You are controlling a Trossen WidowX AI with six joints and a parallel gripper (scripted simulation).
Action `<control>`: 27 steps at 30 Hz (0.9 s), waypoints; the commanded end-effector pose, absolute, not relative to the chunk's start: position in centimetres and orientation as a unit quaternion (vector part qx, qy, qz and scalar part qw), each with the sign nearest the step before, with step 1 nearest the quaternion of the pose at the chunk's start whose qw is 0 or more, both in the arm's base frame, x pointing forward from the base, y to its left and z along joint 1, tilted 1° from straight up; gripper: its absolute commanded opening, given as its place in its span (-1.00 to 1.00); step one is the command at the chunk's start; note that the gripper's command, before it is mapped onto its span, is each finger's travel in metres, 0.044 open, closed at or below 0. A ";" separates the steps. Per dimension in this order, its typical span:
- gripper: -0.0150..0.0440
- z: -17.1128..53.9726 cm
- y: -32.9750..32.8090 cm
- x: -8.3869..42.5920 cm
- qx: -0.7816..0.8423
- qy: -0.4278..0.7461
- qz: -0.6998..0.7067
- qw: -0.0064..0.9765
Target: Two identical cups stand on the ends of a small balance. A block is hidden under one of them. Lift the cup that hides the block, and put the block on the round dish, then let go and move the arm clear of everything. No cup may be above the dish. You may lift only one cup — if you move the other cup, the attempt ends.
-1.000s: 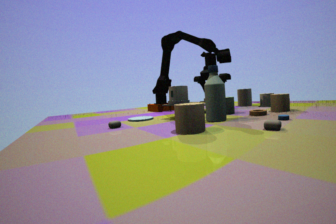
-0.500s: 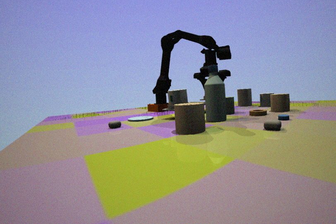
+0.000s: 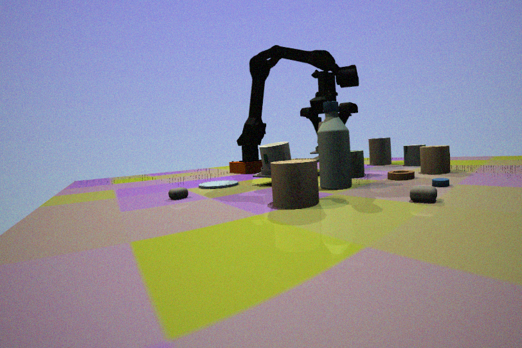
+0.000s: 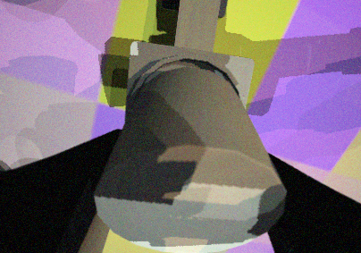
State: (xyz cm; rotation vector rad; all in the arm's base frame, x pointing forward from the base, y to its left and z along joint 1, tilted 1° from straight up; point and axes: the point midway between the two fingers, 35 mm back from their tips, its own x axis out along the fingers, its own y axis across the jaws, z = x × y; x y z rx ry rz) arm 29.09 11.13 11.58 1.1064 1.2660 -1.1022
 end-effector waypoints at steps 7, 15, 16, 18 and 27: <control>-0.49 13.6 11.7 29.3 0.478 0.532 -0.448 0.537; -0.49 14.6 11.6 29.2 0.478 0.532 -0.448 0.537; -0.49 14.8 11.6 29.2 0.478 0.532 -0.448 0.537; -0.49 15.0 11.6 29.1 0.478 0.532 -0.448 0.537; -0.49 16.2 11.5 28.9 0.478 0.532 -0.448 0.537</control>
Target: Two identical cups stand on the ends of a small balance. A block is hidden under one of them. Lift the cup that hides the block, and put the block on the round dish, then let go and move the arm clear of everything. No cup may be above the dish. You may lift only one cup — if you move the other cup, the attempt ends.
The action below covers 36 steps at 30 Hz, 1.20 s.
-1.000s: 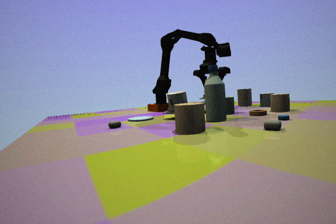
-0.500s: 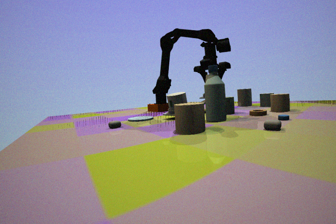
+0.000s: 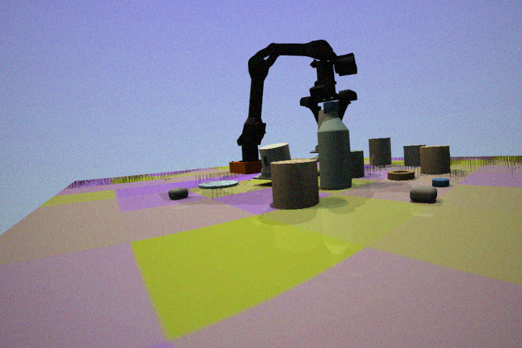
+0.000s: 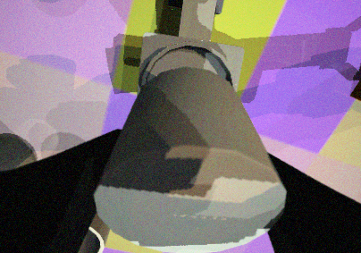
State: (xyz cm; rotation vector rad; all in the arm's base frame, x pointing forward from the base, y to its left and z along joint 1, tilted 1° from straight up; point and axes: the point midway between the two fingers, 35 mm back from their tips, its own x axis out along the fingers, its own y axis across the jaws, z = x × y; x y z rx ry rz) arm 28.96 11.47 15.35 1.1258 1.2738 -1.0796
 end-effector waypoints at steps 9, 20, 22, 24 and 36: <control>-0.49 17.3 11.4 28.7 0.478 0.532 -0.448 0.536; -0.49 17.7 11.3 28.5 0.473 0.534 -0.453 0.534; -0.49 17.7 11.3 28.5 0.473 0.534 -0.453 0.534; -0.49 17.7 11.3 28.5 0.473 0.534 -0.453 0.534; -0.49 17.7 11.3 28.5 0.473 0.534 -0.453 0.534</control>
